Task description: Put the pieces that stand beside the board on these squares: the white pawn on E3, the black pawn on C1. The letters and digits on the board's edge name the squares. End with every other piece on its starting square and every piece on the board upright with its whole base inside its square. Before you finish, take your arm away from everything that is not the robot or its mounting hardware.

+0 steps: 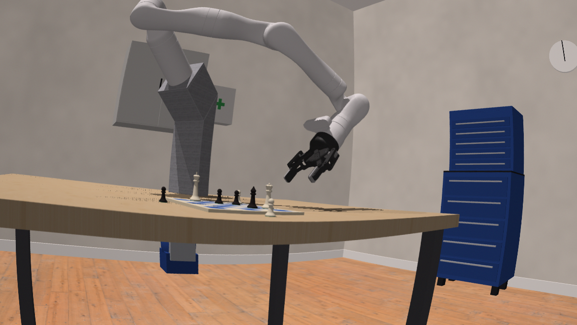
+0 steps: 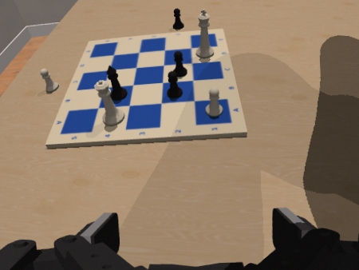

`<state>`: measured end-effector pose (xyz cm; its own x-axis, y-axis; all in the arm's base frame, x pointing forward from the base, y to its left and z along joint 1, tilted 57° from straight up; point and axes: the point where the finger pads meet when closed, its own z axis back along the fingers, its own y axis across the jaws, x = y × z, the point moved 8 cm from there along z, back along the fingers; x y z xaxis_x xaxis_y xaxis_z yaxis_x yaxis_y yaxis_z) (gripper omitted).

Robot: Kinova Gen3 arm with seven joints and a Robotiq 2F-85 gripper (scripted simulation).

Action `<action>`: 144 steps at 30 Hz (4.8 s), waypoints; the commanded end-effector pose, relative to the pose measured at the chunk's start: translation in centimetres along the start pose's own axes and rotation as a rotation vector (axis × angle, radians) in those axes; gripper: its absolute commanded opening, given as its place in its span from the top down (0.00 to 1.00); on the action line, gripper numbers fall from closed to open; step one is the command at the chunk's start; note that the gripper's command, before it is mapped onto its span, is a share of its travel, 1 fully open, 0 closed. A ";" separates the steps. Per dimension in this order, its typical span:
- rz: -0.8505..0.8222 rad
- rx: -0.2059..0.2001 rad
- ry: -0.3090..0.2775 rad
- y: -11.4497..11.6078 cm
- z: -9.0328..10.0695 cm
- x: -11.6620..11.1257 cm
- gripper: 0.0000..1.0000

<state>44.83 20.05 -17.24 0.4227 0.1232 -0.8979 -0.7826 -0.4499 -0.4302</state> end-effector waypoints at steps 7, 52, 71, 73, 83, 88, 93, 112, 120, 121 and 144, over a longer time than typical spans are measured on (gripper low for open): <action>0.014 0.016 0.005 -0.4 -1.0 0.2 0.00; 0.054 0.051 0.018 -1.1 -3.2 0.6 0.00; 0.063 0.059 0.020 -1.2 -3.7 0.6 0.00; 0.063 0.059 0.020 -1.2 -3.7 0.6 0.00; 0.063 0.059 0.020 -1.2 -3.7 0.6 0.00; 0.063 0.059 0.020 -1.2 -3.7 0.6 0.00; 0.063 0.059 0.020 -1.2 -3.7 0.6 0.00; 0.063 0.059 0.020 -1.2 -3.7 0.6 0.00; 0.063 0.059 0.020 -1.2 -3.7 0.6 0.00; 0.063 0.059 0.020 -1.2 -3.7 0.6 0.00; 0.063 0.059 0.021 -1.6 2.7 -5.0 0.00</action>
<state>43.23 20.89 -13.38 0.3767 0.0624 -0.9243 -0.8424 -0.3920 -0.3698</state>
